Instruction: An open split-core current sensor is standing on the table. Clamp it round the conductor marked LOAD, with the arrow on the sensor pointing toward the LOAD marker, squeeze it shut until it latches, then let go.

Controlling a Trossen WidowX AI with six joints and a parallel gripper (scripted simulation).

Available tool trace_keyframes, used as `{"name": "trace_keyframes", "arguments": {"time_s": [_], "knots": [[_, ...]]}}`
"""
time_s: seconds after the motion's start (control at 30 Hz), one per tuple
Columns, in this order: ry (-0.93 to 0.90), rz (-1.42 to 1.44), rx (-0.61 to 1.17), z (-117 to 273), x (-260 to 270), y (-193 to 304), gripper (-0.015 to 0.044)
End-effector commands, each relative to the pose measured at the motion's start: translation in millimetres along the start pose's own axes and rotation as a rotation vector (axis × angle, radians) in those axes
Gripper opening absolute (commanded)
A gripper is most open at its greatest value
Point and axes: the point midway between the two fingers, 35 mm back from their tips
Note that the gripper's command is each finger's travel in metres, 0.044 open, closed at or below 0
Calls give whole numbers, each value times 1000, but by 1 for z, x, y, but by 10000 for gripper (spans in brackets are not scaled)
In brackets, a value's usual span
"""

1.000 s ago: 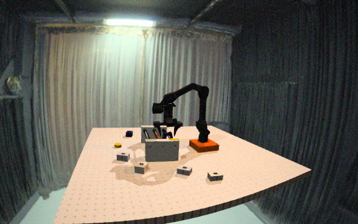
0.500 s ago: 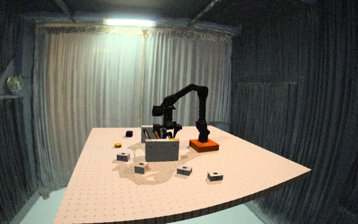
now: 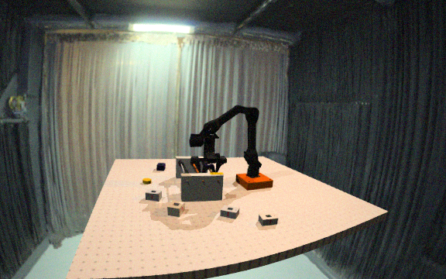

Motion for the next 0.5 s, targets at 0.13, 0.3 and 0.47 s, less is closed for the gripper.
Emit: {"name": "trace_keyframes", "arguments": {"time_s": [0.13, 0.3, 0.47], "knots": [[1, 0, 0, 0, 0, 0, 367], [1, 0, 0, 0, 0, 0, 333], [1, 0, 0, 0, 0, 0, 300]]}}
Point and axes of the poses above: the point midway between the two fingers, 35 mm back from their tips, its own z axis back along the fingers, its own x axis across the jaws, y = z × x, and after that the axes turned 12 degrees about z, right-handed
